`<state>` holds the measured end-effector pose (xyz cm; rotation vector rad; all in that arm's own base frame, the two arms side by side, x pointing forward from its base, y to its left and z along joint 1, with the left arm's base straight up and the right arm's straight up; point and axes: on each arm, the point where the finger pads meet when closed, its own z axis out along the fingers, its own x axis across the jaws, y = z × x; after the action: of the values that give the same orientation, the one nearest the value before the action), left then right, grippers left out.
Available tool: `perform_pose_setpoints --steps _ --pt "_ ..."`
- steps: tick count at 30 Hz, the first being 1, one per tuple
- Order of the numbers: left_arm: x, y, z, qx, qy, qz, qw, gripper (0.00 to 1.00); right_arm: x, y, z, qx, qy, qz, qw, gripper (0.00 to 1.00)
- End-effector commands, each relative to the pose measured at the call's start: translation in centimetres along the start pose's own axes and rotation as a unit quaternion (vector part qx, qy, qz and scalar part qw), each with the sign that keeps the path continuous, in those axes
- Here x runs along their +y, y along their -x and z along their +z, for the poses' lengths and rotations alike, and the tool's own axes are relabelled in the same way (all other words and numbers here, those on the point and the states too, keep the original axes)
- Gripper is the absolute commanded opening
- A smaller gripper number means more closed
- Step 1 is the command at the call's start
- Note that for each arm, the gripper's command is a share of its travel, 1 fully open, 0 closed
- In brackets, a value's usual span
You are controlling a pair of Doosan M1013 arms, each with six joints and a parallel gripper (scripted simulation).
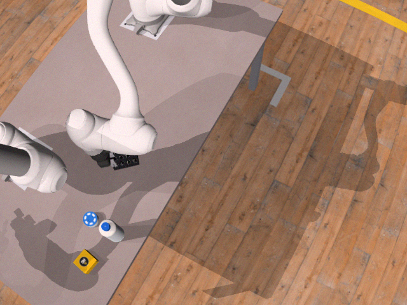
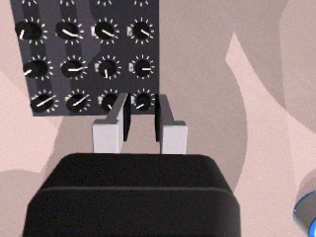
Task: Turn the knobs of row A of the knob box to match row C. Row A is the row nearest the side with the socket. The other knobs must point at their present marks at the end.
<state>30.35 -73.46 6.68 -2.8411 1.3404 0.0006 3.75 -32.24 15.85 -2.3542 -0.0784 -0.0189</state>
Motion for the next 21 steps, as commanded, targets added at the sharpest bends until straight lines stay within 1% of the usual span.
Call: perform_pose_setpoints --steps 1,21 --pt "0.01 -0.06 -0.01 0.001 0.000 0.000 1.000 0.46 -0.01 -0.01 -0.04 0.000 0.000 0.000 1.000 1.00" --pt "0.01 -0.06 0.42 0.001 0.000 0.000 1.000 0.46 -0.01 -0.01 -0.04 0.000 0.000 0.000 1.000 1.00"
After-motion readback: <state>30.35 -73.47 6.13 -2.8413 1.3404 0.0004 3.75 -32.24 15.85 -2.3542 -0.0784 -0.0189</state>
